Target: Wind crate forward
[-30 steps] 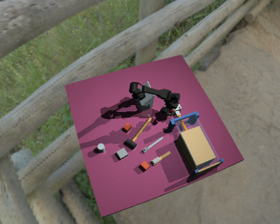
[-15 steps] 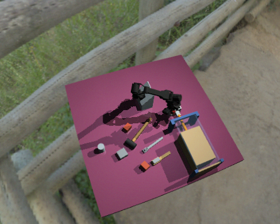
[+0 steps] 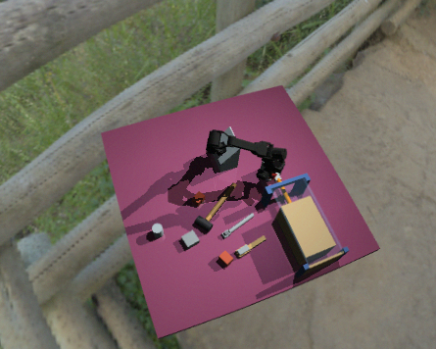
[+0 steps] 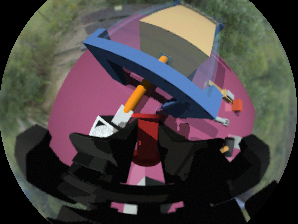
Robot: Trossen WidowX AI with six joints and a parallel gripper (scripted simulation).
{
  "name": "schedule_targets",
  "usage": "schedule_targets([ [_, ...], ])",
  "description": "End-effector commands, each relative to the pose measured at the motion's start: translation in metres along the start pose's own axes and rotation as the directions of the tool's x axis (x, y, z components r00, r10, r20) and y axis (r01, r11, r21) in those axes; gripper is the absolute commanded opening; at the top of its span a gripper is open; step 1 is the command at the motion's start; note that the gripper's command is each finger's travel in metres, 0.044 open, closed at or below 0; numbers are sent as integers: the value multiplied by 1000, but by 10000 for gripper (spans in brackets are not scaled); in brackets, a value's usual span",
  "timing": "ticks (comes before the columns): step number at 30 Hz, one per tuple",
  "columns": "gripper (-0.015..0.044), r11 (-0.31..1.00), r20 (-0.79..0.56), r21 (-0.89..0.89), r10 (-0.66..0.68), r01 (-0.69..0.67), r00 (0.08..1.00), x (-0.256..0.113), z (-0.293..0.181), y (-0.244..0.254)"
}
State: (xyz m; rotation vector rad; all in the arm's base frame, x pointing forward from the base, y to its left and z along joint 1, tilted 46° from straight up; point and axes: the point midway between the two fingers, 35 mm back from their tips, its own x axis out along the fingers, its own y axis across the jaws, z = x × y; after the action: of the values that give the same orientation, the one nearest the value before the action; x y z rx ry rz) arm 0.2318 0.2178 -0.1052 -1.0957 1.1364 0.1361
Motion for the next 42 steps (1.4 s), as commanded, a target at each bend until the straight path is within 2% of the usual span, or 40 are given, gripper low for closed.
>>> schedule_targets([
  [1, 0, 1000, 0, 8, 10, -10, 1000, 5, 6, 6],
  [42, 0, 1000, 3, 10, 12, -12, 1000, 18, 38, 41],
])
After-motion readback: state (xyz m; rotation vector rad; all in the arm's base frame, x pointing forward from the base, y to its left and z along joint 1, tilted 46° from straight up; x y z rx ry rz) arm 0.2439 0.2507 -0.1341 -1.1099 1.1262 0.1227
